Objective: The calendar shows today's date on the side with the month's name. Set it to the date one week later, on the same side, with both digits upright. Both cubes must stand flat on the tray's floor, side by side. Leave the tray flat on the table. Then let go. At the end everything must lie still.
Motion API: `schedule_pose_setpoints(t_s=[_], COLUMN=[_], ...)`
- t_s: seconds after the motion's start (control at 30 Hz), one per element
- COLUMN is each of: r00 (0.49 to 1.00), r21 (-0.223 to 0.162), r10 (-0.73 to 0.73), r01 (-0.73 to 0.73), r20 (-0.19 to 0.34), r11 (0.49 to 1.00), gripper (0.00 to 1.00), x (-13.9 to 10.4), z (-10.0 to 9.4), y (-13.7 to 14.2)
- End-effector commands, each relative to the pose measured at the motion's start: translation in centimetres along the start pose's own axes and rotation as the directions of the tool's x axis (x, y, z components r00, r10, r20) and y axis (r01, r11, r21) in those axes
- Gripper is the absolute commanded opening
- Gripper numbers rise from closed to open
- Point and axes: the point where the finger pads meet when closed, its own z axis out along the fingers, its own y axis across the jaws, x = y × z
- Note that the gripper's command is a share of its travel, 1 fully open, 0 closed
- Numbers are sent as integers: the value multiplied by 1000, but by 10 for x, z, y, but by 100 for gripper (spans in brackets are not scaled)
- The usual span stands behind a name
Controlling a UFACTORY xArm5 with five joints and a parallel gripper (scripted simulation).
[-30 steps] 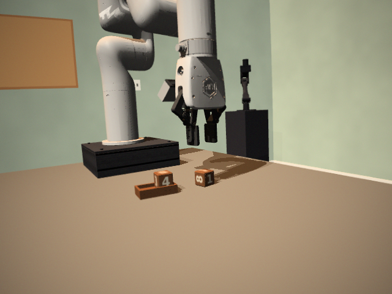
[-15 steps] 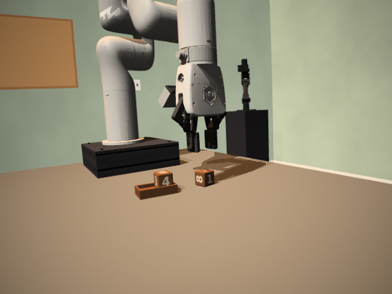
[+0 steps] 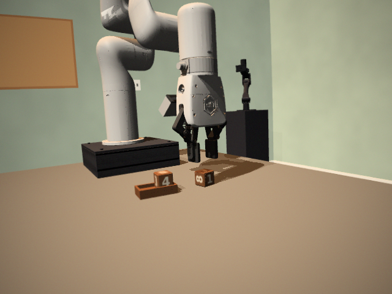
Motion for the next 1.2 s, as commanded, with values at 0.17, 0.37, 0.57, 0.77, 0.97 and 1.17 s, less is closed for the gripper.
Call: schedule_pose_setpoints(t_s=[0.17,0.37,0.57,0.77,0.97,1.17], r00=[1000,1000,1000,1000,1000,1000], r21=[0,0,0,0,0,0], r10=[0,0,0,0,0,0], r01=[0,0,0,0,0,0], r20=[2,2,2,2,2,2], r11=[1000,1000,1000,1000,1000,1000], gripper=[47,47,47,47,47,47], x=[-1,-1,-1,-1,-1,-1], z=[10,13,14,15,15,15], y=[0,0,0,0,0,0])
